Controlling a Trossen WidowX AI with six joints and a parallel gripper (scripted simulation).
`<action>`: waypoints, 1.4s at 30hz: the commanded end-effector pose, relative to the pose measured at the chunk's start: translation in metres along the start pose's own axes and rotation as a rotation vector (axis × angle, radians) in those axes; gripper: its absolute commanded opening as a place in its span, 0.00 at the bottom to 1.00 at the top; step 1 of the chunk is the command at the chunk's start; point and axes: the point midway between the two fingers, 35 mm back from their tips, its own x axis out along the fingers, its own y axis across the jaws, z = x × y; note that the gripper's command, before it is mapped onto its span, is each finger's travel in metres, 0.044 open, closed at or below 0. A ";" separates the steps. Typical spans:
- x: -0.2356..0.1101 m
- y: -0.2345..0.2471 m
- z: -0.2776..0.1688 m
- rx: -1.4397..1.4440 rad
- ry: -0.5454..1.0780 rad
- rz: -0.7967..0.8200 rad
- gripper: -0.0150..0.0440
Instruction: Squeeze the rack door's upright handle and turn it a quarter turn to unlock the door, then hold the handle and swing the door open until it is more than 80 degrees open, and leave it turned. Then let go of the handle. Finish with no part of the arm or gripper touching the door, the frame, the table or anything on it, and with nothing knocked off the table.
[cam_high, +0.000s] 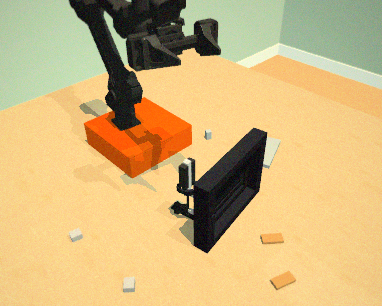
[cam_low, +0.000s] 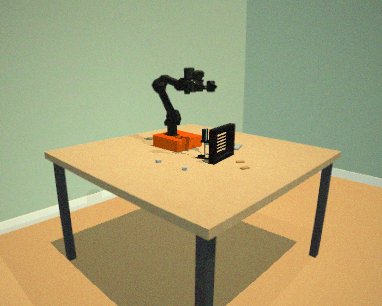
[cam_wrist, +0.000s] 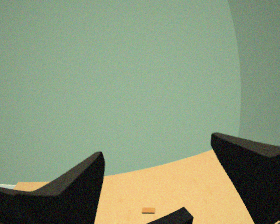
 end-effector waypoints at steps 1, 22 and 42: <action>0.001 0.000 0.000 -0.001 0.004 0.000 0.89; 0.048 -0.008 -0.064 -0.133 0.535 0.024 0.75; 0.052 -0.018 -0.122 -0.226 1.049 0.119 0.75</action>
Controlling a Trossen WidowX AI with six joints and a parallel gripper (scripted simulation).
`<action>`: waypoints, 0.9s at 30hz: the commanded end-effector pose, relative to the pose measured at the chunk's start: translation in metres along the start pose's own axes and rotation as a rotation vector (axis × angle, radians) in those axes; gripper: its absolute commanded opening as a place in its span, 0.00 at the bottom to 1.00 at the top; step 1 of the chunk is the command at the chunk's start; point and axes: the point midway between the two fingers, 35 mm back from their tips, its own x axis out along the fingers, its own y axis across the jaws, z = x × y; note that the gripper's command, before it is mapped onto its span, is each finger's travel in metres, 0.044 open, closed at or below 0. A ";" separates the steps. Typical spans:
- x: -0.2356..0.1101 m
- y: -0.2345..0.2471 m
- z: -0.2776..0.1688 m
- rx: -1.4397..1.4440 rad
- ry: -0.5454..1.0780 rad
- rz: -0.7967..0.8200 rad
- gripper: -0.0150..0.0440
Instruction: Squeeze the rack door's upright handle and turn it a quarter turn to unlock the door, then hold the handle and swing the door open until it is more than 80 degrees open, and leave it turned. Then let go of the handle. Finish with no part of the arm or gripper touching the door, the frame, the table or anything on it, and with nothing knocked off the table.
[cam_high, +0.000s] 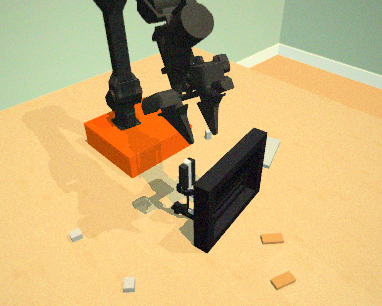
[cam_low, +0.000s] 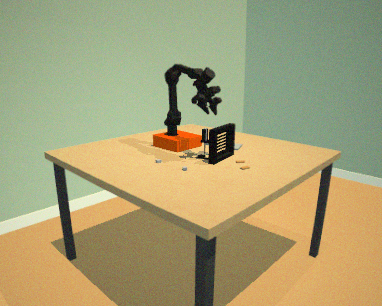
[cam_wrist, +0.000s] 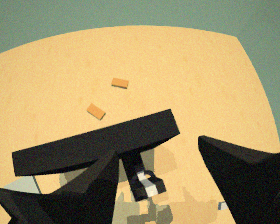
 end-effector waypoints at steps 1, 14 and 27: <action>0.011 0.001 -0.009 -0.026 0.110 0.036 0.75; 0.024 0.001 -0.036 -0.089 0.417 0.141 0.75; 0.026 0.002 -0.051 -0.121 0.589 0.215 0.75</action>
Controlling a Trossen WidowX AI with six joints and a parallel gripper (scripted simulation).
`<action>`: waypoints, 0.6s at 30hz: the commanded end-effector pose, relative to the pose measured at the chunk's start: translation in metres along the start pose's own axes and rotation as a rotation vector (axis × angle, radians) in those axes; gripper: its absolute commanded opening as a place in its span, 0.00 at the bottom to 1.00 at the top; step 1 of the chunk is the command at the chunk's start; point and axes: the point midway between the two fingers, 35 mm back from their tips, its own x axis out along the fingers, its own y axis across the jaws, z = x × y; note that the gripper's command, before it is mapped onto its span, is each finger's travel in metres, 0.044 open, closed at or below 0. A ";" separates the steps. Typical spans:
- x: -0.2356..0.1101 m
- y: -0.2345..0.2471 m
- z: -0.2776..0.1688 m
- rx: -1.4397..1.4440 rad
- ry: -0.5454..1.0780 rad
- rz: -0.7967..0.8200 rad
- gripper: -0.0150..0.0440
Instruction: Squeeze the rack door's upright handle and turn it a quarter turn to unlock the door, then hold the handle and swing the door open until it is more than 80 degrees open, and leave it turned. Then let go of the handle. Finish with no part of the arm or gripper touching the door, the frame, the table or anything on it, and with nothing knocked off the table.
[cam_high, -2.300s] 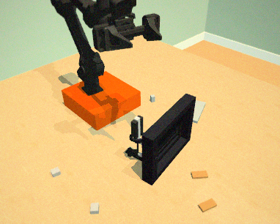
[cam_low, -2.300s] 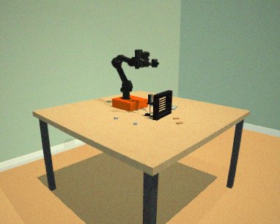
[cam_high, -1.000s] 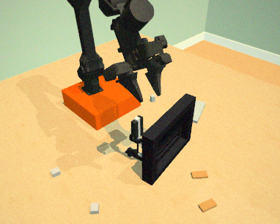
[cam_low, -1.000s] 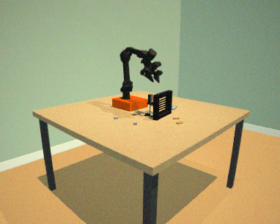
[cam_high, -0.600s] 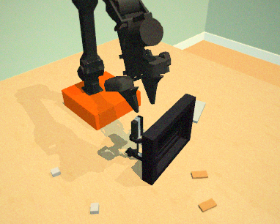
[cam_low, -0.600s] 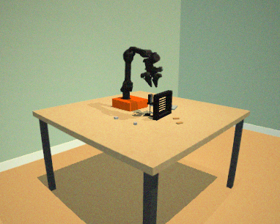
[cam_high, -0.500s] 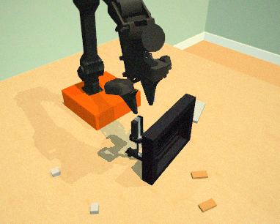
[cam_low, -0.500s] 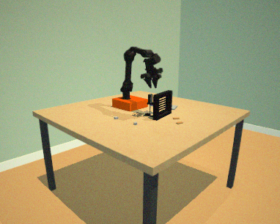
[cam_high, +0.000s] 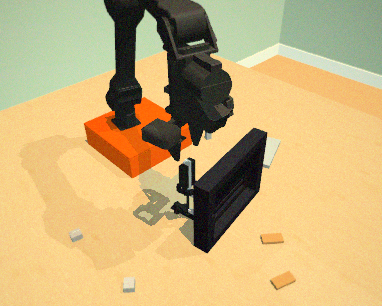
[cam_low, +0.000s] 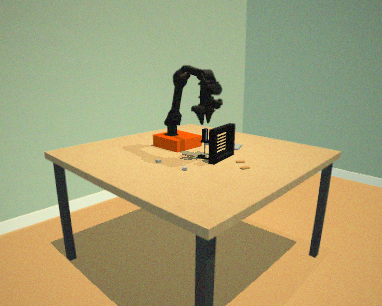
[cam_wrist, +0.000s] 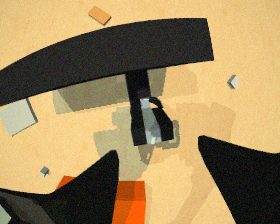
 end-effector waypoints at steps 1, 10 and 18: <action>0.003 0.001 0.000 -0.008 0.016 0.014 0.75; 0.016 0.000 0.001 -0.009 0.015 0.015 0.75; 0.029 0.000 0.002 -0.009 0.015 0.014 0.75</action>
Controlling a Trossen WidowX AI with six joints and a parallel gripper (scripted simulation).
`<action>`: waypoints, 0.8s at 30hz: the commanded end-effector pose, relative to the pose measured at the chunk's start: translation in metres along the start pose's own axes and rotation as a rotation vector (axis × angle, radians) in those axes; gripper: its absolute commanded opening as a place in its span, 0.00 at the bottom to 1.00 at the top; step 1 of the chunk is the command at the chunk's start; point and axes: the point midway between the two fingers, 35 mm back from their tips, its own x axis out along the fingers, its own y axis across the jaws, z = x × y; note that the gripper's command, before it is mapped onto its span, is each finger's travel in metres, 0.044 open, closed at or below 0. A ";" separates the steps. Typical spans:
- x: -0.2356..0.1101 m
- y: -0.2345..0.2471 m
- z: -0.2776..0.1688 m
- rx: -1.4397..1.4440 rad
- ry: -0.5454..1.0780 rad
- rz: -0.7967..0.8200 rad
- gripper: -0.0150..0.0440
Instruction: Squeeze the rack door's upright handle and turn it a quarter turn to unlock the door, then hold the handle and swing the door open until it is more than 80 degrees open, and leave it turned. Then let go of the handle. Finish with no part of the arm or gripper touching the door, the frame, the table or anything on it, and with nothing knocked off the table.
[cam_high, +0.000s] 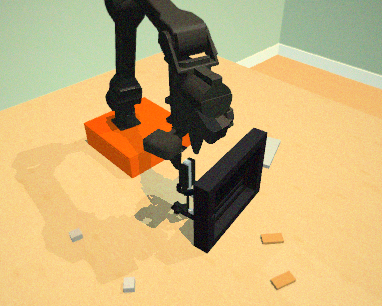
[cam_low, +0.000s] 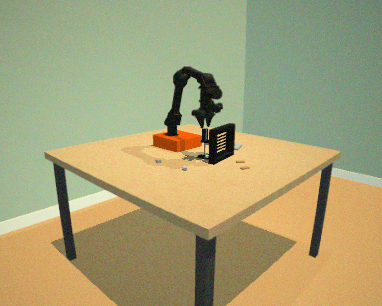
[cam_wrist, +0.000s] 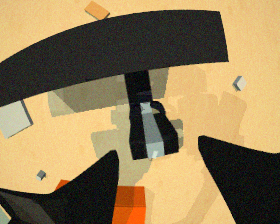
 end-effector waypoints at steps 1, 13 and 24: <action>0.010 0.001 0.000 -0.005 0.007 0.010 0.75; 0.030 0.001 0.000 -0.004 0.007 0.010 0.75; 0.048 0.002 -0.002 -0.004 0.008 0.010 0.75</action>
